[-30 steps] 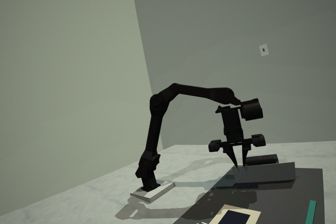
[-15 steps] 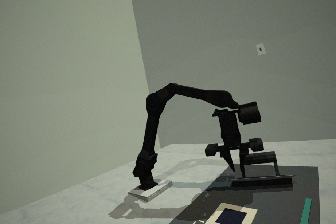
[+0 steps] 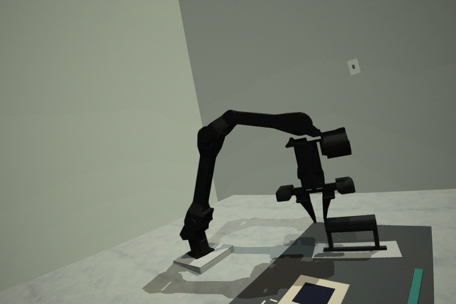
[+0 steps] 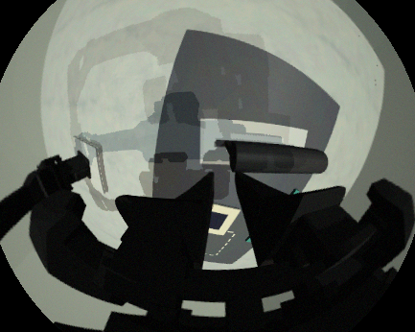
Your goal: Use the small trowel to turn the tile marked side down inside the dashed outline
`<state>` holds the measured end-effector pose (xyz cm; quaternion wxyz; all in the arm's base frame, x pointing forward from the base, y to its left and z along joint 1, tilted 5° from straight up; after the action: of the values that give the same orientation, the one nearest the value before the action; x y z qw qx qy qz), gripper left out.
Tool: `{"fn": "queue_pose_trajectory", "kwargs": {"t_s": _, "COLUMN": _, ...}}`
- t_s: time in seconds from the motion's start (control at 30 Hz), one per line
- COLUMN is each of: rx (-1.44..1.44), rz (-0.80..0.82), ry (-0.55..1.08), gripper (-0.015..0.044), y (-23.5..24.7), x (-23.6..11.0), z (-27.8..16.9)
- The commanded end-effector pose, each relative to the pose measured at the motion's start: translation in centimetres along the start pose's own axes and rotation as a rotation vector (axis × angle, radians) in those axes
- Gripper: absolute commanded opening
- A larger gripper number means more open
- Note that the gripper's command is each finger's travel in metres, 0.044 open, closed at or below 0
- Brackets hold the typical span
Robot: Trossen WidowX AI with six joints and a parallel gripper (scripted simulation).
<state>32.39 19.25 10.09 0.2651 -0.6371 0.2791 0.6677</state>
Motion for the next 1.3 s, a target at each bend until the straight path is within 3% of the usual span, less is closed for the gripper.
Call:
{"fn": "queue_pose_trajectory", "kwargs": {"t_s": 0.0, "rx": 0.000, "rz": 0.000, "ry": 0.000, "gripper": 0.0100, "y": 0.00, "x": 0.00, "z": -0.01}}
{"fn": "queue_pose_trajectory", "kwargs": {"t_s": 0.2, "rx": 0.000, "rz": -0.001, "ry": 0.000, "gripper": 0.0100, "y": 0.00, "x": -0.02, "z": -0.01}}
{"fn": "queue_pose_trajectory", "kwargs": {"t_s": 0.73, "rx": 0.000, "rz": 0.000, "ry": 0.000, "gripper": 0.0000, "y": 0.00, "x": -0.01, "z": -0.01}}
{"fn": "queue_pose_trajectory", "kwargs": {"t_s": 1.1, "rx": 0.000, "rz": 0.000, "ry": 0.000, "gripper": 0.0000, "y": 0.00, "x": -0.01, "z": -0.01}}
{"fn": "queue_pose_trajectory", "kwargs": {"t_s": 1.23, "rx": 0.000, "rz": 0.000, "ry": 0.000, "gripper": 0.0100, "y": 0.00, "x": -0.01, "z": -0.01}}
{"fn": "queue_pose_trajectory", "kwargs": {"t_s": 1.27, "rx": 0.000, "rz": 0.000, "ry": 0.000, "gripper": 0.0100, "y": 0.00, "x": -0.01, "z": -0.01}}
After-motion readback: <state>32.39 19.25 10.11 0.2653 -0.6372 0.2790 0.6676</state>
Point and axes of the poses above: the point midway between the two fingers, 35 mm back from their tips, its own x axis out along the fingers, its own y axis across the jaws, z = x × y, the point moved 1 cm from there along -x, back along the fingers, and after that the axes turned 15 degrees about -x, right-handed, at the moved point
